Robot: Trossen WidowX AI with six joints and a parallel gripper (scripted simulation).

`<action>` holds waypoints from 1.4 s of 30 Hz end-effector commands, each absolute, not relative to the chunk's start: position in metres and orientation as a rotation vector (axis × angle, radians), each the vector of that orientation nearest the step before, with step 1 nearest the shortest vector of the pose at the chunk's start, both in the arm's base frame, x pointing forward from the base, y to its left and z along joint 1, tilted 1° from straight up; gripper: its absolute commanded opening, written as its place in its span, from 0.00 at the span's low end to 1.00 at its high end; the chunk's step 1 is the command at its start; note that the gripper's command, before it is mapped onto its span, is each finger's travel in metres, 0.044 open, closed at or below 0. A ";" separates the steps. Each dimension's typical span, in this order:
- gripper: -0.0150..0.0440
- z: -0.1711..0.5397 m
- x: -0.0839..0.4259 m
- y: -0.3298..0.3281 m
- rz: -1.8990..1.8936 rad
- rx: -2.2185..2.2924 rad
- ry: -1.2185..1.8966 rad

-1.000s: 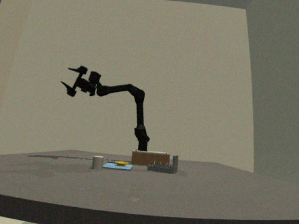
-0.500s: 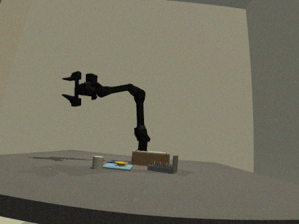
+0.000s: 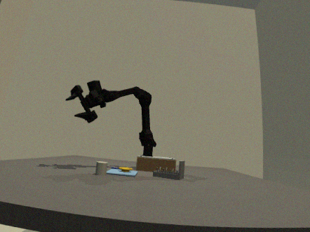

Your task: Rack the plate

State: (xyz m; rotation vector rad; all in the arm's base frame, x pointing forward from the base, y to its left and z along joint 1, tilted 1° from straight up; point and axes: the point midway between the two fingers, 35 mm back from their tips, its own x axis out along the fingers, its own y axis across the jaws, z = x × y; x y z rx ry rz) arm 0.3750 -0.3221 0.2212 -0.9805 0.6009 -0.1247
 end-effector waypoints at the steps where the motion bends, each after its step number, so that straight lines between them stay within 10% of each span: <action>1: 0.93 0.192 0.382 -0.299 -0.072 -0.848 0.664; 42: 0.93 0.029 0.286 -0.075 0.032 -0.041 1.558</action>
